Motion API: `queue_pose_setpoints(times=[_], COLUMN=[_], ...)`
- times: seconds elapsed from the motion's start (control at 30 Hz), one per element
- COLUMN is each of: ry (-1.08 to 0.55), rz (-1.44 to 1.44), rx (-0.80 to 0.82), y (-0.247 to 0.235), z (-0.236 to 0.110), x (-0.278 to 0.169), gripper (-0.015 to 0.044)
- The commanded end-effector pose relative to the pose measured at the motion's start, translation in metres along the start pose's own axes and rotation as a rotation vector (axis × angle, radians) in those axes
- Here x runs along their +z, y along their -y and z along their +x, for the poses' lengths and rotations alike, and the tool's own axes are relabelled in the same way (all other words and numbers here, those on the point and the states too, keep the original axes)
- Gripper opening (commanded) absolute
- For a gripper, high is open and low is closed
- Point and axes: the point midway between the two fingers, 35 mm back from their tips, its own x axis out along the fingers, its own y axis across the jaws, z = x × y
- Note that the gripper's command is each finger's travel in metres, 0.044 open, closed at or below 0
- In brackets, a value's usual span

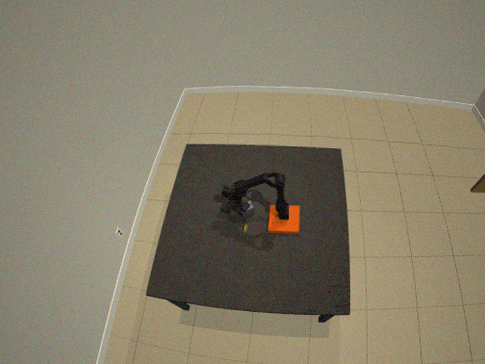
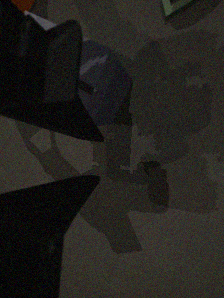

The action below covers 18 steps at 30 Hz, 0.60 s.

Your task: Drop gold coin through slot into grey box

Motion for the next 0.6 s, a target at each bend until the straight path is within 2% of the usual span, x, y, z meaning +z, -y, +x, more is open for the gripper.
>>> queue_pose_setpoints(times=[0.0, 0.2, 0.27, 0.43, 0.57], ry=[0.044, 0.002, -0.006, -0.006, -0.006], rz=[-0.12, -0.29, -0.311, -0.312, -0.312], rx=[0.15, 0.278, 0.292, 0.292, 0.292], y=[-0.051, -0.115, -0.123, -0.128, -0.137], z=[-0.028, -0.075, -0.081, -0.08, -0.05], x=[0.046, 0.081, 0.083, 0.088, 0.087], gripper=[0.0161, 0.0161, 0.0161, 0.0161, 0.0161])
